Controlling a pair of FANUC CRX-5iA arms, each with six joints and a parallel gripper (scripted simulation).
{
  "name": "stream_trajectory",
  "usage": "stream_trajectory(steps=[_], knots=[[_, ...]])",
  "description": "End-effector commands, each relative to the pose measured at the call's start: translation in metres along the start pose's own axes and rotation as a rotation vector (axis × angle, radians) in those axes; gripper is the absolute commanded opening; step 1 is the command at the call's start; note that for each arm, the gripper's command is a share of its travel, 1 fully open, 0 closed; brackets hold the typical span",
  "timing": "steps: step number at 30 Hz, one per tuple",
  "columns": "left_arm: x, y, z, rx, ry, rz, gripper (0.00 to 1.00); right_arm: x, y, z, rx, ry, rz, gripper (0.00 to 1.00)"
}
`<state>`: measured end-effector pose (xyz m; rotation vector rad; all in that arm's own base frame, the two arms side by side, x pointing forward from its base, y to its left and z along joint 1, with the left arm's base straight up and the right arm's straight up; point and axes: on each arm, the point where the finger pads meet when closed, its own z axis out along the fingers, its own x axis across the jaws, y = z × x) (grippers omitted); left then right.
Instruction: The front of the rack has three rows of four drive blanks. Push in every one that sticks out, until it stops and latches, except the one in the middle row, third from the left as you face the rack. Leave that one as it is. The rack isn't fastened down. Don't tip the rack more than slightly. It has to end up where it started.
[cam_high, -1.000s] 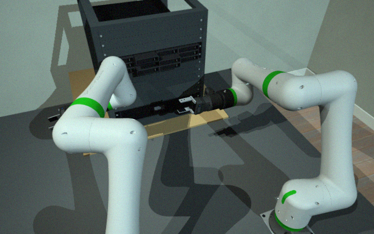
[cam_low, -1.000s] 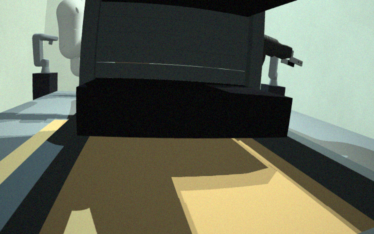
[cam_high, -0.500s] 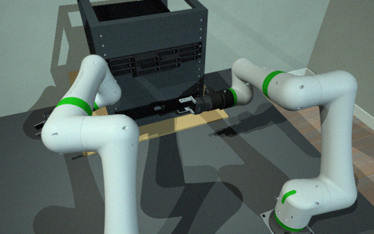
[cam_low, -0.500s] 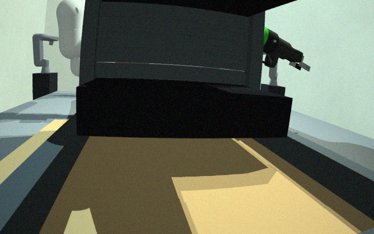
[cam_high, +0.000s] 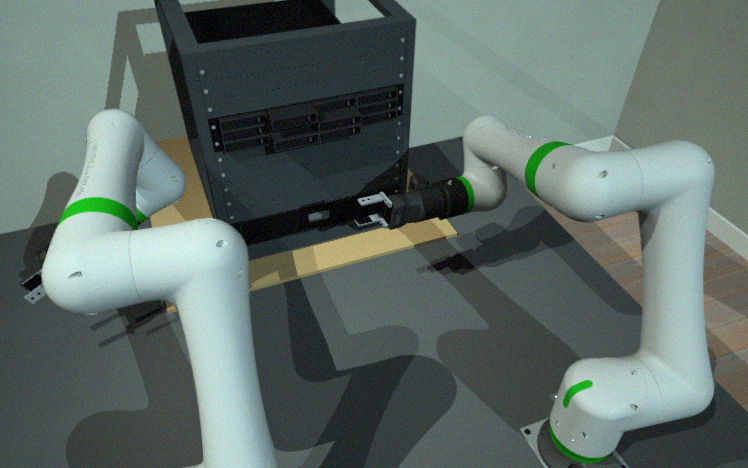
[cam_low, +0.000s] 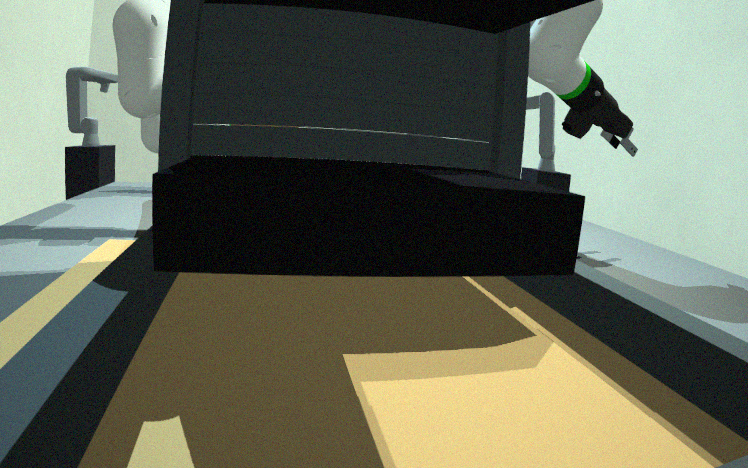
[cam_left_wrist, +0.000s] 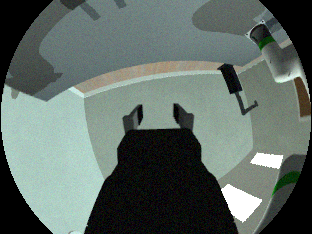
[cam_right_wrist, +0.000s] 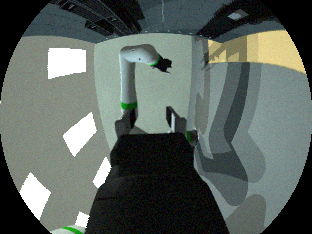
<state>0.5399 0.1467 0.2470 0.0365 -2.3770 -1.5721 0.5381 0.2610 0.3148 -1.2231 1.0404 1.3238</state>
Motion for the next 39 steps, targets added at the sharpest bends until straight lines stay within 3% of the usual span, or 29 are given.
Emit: stream_trajectory(steps=[1, 2, 7, 17, 19, 26, 27, 32, 36, 39], knots=[[0.011, 0.008, 0.042, 0.08, 0.065, 0.068, 1.0, -0.001, 0.0, 0.0, 0.0, 0.0, -0.002, 1.0], [0.011, 0.008, 0.042, 0.08, 0.065, 0.068, 1.0, -0.001, 0.0, 0.0, 0.0, 0.0, -0.002, 1.0], [0.031, 0.016, 0.091, 0.19, 0.134, 0.142, 1.0, -0.001, 0.0, 0.0, 0.0, 0.0, -0.002, 1.0], [0.087, 0.029, 0.185, 0.461, 0.225, 0.267, 1.0, -0.001, 0.0, 0.0, 0.0, 0.0, -0.002, 1.0], [0.087, 0.029, 0.185, 0.461, 0.225, 0.267, 1.0, -0.001, 0.0, 0.0, 0.0, 0.0, -0.002, 1.0], [0.136, 0.037, 0.242, 0.668, 0.236, 0.318, 1.0, -0.001, 0.0, 0.0, 0.0, 0.0, -0.002, 1.0], [0.136, 0.037, 0.242, 0.668, 0.236, 0.318, 1.0, -0.001, 0.0, 0.0, 0.0, 0.0, -0.002, 1.0], [0.174, 0.043, 0.277, 0.809, 0.214, 0.332, 1.0, -0.001, 0.0, 0.0, 0.0, 0.0, -0.002, 1.0], [0.181, 0.044, 0.283, 0.836, 0.207, 0.332, 1.0, -0.001, 0.0, 0.0, 0.0, 0.0, -0.002, 1.0], [0.204, 0.047, 0.301, 0.912, 0.18, 0.329, 1.0, -0.001, 0.0, 0.0, 0.0, 0.0, -0.002, 1.0]])
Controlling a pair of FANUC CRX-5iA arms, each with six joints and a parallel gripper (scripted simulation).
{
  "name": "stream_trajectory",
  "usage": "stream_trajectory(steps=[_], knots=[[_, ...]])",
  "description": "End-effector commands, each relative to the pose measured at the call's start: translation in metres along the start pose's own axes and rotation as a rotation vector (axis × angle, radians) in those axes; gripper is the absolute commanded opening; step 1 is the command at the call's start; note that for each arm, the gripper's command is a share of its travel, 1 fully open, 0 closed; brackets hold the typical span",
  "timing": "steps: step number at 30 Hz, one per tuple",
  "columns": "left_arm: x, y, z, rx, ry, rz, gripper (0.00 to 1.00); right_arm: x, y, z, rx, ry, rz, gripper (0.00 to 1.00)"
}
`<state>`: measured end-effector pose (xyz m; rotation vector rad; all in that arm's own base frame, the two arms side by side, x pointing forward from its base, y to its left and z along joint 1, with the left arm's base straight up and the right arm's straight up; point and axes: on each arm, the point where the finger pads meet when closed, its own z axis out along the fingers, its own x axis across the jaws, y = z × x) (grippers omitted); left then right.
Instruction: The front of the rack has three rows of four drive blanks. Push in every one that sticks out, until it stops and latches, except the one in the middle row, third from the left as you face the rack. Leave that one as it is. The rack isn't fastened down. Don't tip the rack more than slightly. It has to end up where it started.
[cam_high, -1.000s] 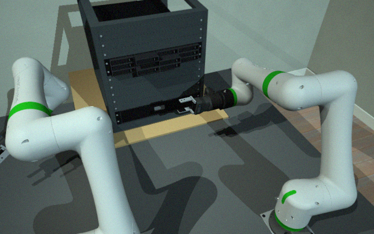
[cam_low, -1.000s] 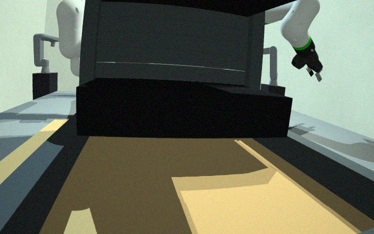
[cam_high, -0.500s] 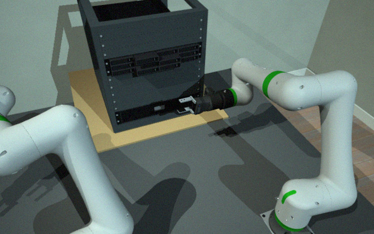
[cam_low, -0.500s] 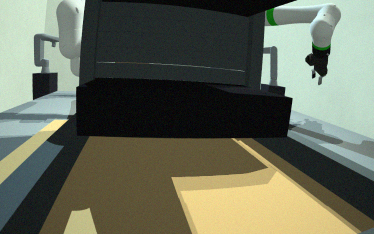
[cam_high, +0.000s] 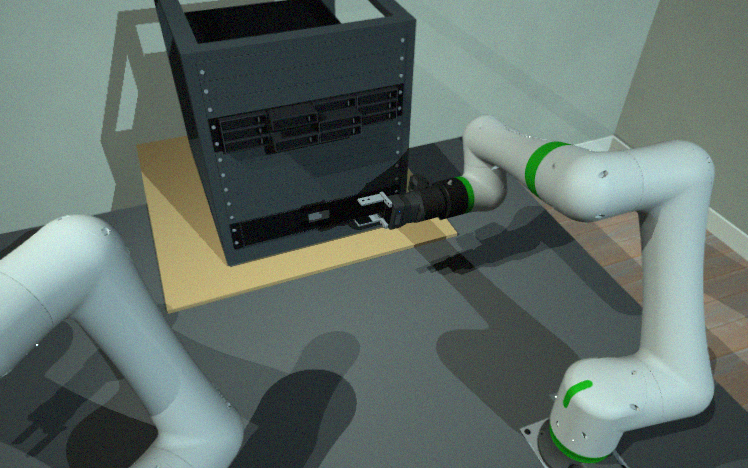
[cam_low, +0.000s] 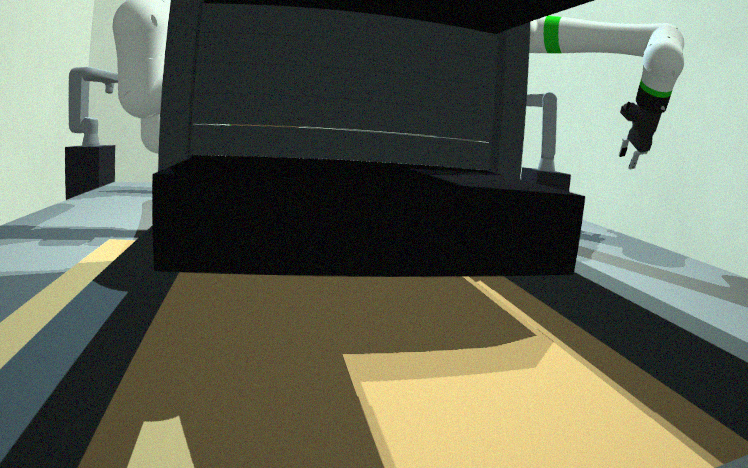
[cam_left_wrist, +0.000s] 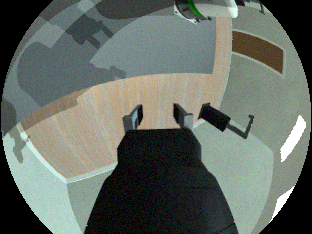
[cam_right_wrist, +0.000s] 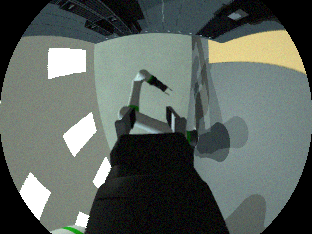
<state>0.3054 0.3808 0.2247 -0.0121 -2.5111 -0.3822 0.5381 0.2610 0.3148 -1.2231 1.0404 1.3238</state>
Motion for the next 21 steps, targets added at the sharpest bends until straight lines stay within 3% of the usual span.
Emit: stream_trajectory(steps=[1, 12, 14, 21], knots=[[0.032, 0.018, 0.026, 0.113, -0.052, 0.036, 1.0, -0.001, 0.0, 0.0, 0.0, 0.0, -0.002, 1.0], [0.103, 0.045, 0.071, 0.274, -0.206, 0.061, 1.0, -0.001, 0.0, 0.0, 0.0, 0.0, -0.002, 1.0], [0.103, 0.045, 0.071, 0.274, -0.206, 0.061, 1.0, -0.001, 0.0, 0.0, 0.0, 0.0, -0.002, 1.0], [0.15, 0.058, 0.095, 0.329, -0.321, 0.057, 1.0, -0.001, 0.0, 0.0, 0.0, 0.0, -0.002, 1.0]])
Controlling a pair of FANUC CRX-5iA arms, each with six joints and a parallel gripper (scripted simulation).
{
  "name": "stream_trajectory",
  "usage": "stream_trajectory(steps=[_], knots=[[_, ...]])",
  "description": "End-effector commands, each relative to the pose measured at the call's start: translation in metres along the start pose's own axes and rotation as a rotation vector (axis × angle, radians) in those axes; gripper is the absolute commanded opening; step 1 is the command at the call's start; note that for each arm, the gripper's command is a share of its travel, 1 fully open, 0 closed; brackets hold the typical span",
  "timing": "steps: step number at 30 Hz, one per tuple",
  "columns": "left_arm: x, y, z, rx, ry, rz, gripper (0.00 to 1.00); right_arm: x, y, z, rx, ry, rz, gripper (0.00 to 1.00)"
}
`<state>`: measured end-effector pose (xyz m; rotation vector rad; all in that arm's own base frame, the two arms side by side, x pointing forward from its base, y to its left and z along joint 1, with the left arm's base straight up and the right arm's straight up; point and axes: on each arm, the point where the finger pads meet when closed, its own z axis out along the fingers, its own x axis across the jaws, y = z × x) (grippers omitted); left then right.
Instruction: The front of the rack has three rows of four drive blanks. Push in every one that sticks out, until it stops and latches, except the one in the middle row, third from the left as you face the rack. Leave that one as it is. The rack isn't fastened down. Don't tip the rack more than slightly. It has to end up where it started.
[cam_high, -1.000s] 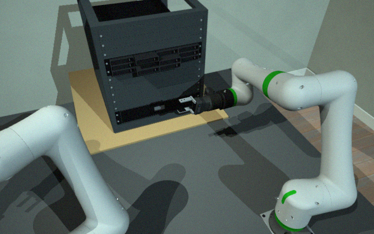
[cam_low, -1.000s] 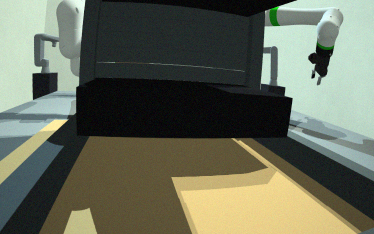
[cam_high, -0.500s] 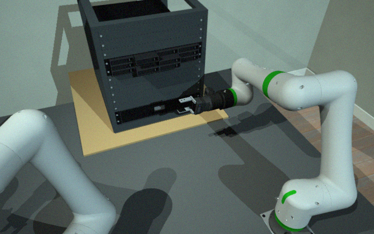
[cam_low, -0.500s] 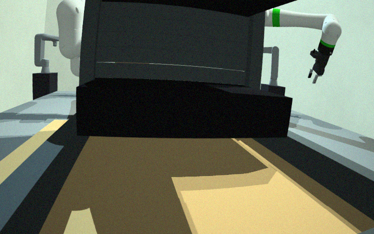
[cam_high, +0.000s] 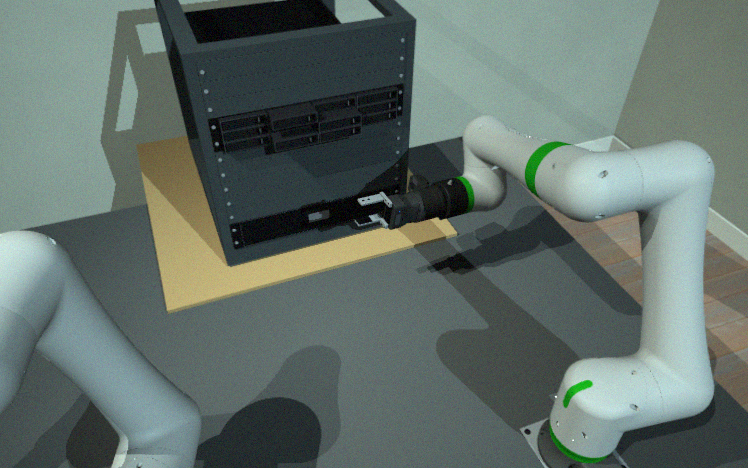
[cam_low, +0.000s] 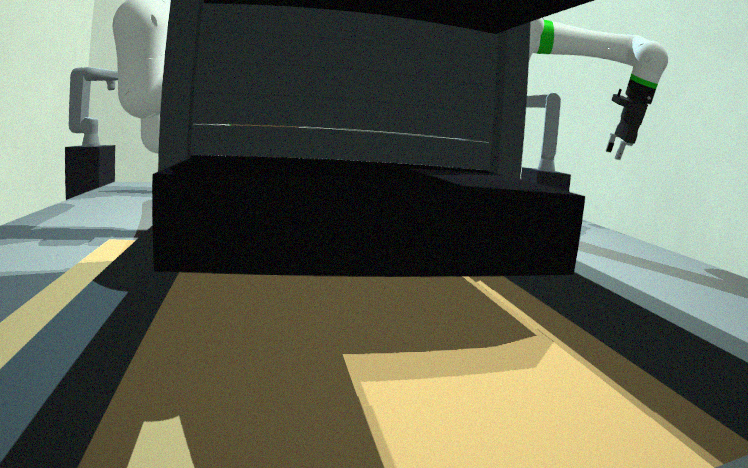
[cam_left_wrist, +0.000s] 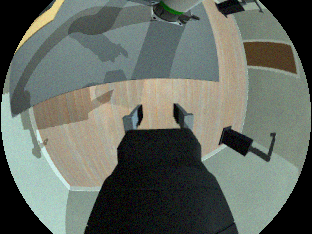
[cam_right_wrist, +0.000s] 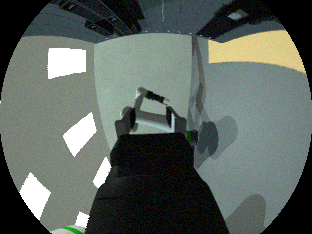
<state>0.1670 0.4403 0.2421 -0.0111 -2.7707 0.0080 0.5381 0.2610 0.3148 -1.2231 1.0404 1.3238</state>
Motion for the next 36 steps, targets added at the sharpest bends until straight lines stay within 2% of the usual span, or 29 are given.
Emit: stream_trajectory(steps=[1, 8, 10, 20, 25, 36], knots=[[0.04, 0.012, 0.006, 0.043, -0.099, 0.011, 1.0, -0.001, 0.0, 0.0, 0.0, 0.0, -0.002, 1.0], [0.084, 0.022, 0.011, 0.052, -0.198, 0.008, 1.0, -0.001, 0.0, 0.0, 0.0, 0.0, -0.002, 1.0], [0.084, 0.022, 0.011, 0.052, -0.198, 0.008, 1.0, -0.001, 0.0, 0.0, 0.0, 0.0, -0.002, 1.0], [0.134, 0.029, 0.015, 0.033, -0.297, -0.002, 1.0, -0.001, 0.0, 0.0, 0.0, 0.0, -0.002, 1.0], [0.151, 0.031, 0.016, 0.02, -0.329, -0.007, 1.0, -0.001, 0.0, 0.0, 0.0, 0.0, -0.002, 1.0], [0.17, 0.033, 0.017, 0.002, -0.361, -0.013, 1.0, -0.001, 0.0, 0.0, 0.0, 0.0, -0.002, 1.0]])
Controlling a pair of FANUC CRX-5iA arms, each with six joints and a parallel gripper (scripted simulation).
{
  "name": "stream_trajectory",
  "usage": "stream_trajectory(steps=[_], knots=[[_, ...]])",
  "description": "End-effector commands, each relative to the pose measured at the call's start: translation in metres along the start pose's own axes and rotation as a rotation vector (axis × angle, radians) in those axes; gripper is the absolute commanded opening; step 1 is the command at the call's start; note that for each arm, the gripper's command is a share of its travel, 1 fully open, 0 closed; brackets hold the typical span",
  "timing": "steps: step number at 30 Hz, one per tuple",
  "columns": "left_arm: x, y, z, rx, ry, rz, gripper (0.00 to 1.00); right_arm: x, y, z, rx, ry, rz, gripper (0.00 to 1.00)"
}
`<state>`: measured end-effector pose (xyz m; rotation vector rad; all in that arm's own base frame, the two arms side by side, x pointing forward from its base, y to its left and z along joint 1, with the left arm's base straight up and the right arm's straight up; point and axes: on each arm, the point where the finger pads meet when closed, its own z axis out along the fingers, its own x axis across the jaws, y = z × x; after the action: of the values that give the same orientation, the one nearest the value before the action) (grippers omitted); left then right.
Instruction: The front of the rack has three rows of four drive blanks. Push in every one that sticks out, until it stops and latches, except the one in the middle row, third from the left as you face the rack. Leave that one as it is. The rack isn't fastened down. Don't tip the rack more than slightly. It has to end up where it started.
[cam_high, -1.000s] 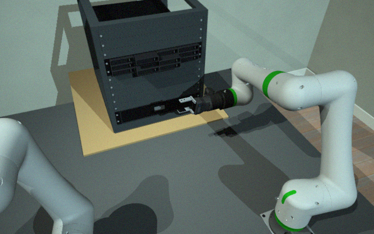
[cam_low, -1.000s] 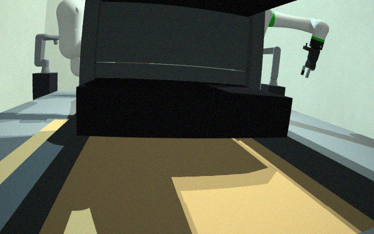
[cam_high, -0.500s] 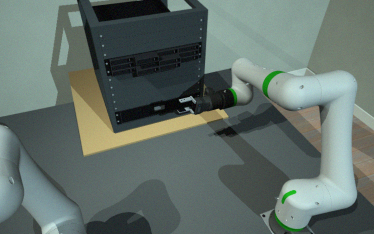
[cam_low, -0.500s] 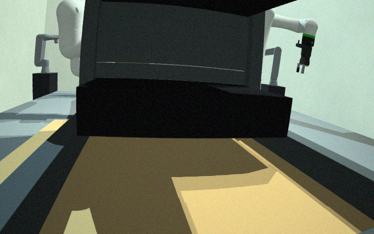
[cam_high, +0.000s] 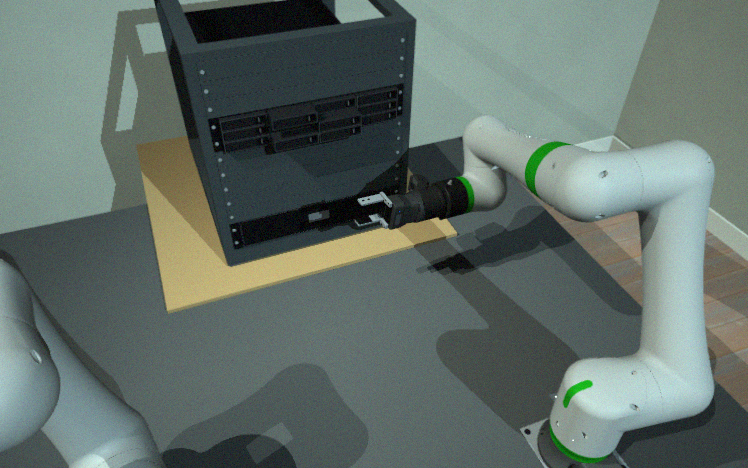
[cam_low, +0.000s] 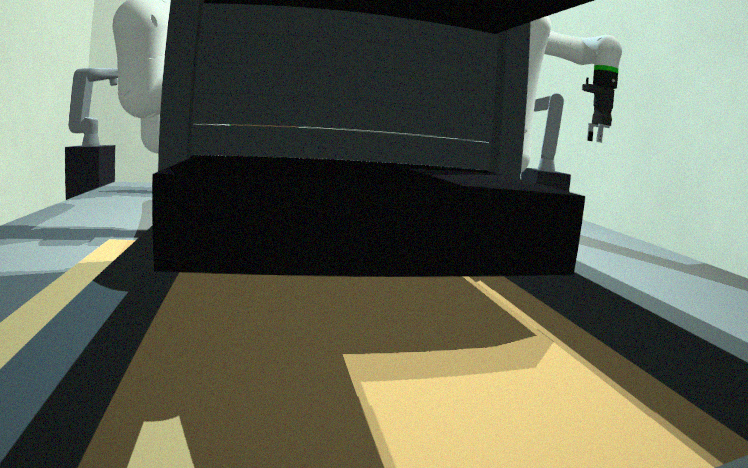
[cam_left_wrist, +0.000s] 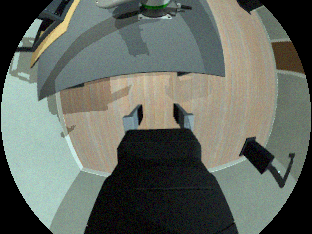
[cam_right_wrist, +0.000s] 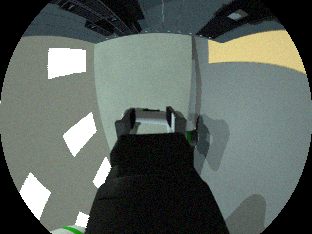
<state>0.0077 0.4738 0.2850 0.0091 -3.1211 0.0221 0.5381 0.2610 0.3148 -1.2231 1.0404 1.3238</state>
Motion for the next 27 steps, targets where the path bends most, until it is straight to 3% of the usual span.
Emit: stream_trajectory(steps=[1, 27], knots=[[0.0063, 0.0008, -0.0029, -0.009, -0.012, -0.001, 1.0, -0.001, -0.0001, 0.0002, 0.0, 0.0, -0.002, 1.0], [0.0112, 0.0012, -0.0044, -0.014, -0.02, -0.001, 1.0, -0.001, -0.0001, 0.0002, 0.0, 0.0, -0.002, 1.0]])
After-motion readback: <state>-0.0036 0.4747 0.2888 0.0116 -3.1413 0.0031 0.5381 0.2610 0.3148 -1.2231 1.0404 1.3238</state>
